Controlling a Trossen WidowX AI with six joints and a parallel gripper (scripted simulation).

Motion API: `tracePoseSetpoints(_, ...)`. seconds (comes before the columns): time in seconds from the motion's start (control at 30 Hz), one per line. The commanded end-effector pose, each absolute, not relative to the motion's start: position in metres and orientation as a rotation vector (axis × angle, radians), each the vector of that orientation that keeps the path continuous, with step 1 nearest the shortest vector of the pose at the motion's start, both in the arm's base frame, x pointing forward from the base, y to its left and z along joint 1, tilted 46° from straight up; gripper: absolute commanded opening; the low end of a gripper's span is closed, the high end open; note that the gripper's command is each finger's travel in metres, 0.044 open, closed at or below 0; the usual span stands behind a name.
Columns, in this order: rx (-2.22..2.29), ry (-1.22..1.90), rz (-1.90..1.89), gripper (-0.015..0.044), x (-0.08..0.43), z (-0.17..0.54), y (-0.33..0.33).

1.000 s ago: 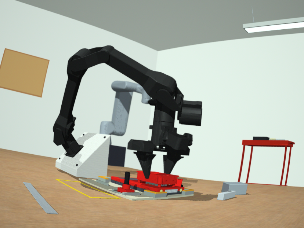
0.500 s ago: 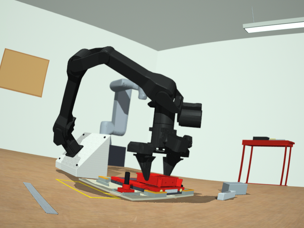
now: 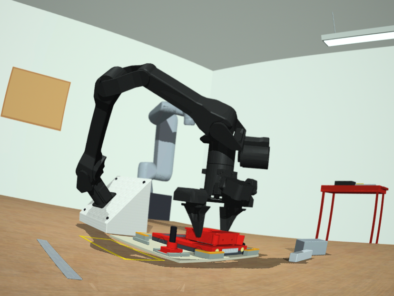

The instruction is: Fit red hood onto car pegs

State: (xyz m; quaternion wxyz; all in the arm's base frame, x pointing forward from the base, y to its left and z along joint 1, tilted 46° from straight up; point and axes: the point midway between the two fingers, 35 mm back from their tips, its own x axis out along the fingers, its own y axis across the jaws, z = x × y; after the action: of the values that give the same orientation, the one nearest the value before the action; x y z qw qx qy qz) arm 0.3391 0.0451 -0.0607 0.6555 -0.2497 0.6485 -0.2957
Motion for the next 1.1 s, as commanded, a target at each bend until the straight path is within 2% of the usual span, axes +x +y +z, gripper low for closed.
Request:
tracePoseSetpoints(0.0, -0.566, 1.47, -0.67, 0.0341, 0.339, -0.061, 0.045)
tracePoseSetpoints(0.13, -0.566, 1.47, -0.67, 0.044, 0.339, -0.061, 0.045)
tracePoseSetpoints(0.47, -0.567, 1.469, -0.67, 0.044, 0.34, -0.012, 0.095)
tracePoseSetpoints(1.07, -0.567, 1.469, -0.67, 0.044, 0.34, -0.011, 0.097)
